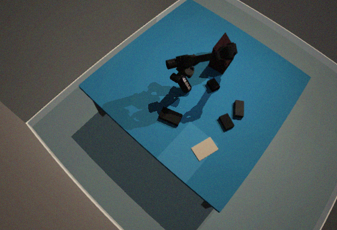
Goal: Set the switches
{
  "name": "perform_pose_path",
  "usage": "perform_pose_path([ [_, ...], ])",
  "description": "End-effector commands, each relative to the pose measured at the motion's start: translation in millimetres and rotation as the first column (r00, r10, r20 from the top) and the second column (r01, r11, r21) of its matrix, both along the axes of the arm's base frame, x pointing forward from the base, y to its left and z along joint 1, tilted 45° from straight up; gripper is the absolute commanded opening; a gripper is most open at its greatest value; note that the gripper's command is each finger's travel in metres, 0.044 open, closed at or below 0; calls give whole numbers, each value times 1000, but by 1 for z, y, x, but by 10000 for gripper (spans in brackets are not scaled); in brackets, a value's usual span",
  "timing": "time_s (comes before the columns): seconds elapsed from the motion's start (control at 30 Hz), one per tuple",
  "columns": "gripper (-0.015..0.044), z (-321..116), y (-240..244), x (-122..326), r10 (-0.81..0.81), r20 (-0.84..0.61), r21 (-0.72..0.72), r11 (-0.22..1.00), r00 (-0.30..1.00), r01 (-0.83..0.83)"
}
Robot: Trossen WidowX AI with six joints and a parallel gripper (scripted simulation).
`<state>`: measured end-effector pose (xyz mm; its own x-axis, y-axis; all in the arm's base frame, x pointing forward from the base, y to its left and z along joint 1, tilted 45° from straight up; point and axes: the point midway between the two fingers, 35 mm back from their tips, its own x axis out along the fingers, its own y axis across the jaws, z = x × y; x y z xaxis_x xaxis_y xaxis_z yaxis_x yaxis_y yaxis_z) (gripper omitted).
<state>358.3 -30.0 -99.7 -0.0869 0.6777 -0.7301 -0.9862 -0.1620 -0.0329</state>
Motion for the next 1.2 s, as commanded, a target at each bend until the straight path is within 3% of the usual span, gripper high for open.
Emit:
perform_pose_path([
  [0.0, 336, 5, 6, 0, -7, -5, 17, 1000, 1000, 7],
  [1.17, 338, 29, 16, -3, -7, -6, 18, 1000, 1000, 7],
])
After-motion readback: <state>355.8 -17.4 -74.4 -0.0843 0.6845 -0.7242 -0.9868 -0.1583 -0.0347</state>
